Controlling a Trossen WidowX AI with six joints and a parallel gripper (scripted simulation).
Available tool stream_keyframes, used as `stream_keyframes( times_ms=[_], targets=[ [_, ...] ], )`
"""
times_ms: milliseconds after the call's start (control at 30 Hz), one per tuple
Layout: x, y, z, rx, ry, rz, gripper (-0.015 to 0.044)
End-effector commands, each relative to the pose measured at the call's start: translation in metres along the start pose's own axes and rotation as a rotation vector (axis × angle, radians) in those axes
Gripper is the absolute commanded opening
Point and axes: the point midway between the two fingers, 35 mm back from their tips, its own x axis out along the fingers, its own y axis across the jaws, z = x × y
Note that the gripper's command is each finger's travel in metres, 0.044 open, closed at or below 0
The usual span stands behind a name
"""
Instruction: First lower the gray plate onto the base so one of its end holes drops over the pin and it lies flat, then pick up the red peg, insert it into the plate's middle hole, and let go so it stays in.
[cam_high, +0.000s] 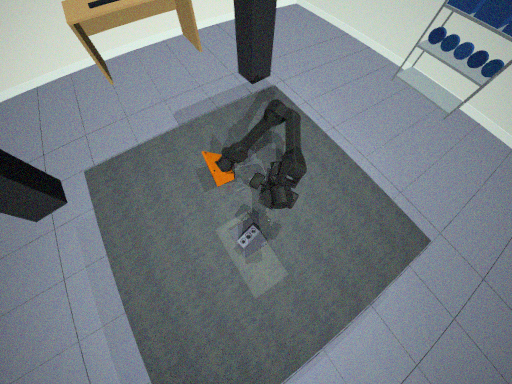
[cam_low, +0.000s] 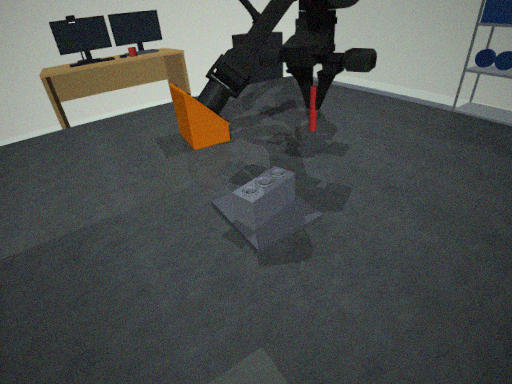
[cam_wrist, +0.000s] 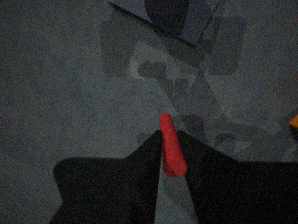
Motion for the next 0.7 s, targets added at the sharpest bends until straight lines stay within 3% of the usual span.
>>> stream_keyframes(
  times_ms=[0,667],
  targets=[
    [-0.002,0.003,0.010,-0.005,-0.005,-0.001,0.0000],
    [-0.004,0.009,0.071,-0.022,-0.015,-0.006,0.0000]
  ],
)
